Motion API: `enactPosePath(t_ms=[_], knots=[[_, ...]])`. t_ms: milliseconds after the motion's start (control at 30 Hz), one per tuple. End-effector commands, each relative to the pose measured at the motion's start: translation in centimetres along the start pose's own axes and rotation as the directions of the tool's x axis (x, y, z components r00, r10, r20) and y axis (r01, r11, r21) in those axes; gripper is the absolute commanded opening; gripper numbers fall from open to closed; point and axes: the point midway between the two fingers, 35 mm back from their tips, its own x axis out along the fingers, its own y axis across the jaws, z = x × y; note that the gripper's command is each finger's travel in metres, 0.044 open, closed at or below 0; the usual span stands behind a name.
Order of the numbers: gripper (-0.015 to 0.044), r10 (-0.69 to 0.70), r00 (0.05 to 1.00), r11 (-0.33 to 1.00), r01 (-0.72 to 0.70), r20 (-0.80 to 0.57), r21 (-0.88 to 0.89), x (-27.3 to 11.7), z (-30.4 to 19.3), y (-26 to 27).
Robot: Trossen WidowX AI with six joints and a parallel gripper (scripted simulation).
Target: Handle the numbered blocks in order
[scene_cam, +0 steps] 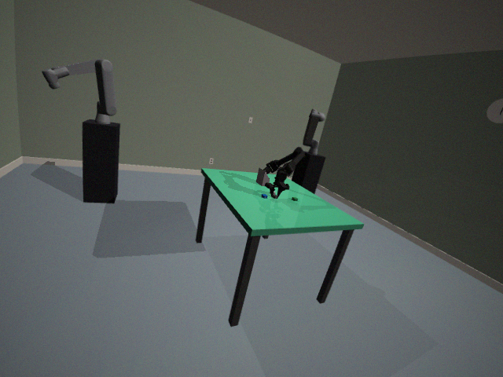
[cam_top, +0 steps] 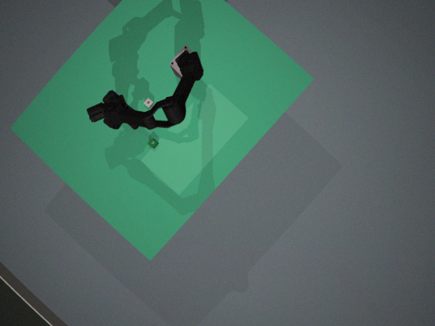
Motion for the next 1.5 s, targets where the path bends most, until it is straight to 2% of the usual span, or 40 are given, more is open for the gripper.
enactPosePath(t_ms=[0,1167,1467], knots=[[0.0120,0.007,1.000,1.000,-0.007,-0.003,0.010,0.22,-0.14,-0.01],[0.0120,0.007,1.000,1.000,-0.007,-0.003,0.010,0.22,-0.14,-0.01],[0.0356,0.007,1.000,1.000,-0.007,-0.003,0.010,0.22,-0.14,-0.01]])
